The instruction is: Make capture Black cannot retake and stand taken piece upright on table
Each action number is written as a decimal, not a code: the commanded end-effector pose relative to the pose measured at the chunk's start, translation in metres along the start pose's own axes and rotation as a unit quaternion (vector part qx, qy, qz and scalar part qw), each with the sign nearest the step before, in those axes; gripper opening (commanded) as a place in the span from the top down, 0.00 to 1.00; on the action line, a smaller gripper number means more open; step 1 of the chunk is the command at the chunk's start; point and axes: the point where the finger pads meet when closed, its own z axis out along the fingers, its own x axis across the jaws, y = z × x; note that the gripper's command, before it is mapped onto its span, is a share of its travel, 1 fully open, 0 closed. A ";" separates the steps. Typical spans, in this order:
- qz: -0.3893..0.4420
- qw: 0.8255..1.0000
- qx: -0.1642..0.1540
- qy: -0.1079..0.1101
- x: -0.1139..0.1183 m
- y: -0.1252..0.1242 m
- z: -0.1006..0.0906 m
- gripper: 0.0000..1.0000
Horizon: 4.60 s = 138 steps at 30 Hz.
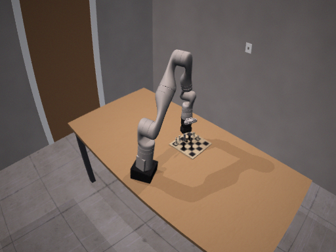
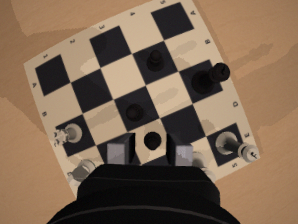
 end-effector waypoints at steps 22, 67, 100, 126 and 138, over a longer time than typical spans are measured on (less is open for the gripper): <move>0.000 1.000 0.002 0.002 0.001 -0.001 0.005 0.32; 0.000 1.000 0.002 0.002 0.001 -0.001 0.005 1.00; 0.000 1.000 0.002 0.002 0.001 -0.001 -0.091 1.00; 0.097 0.995 0.003 0.002 0.000 0.052 -0.092 1.00; 0.188 0.982 0.002 0.002 0.007 0.108 -0.089 1.00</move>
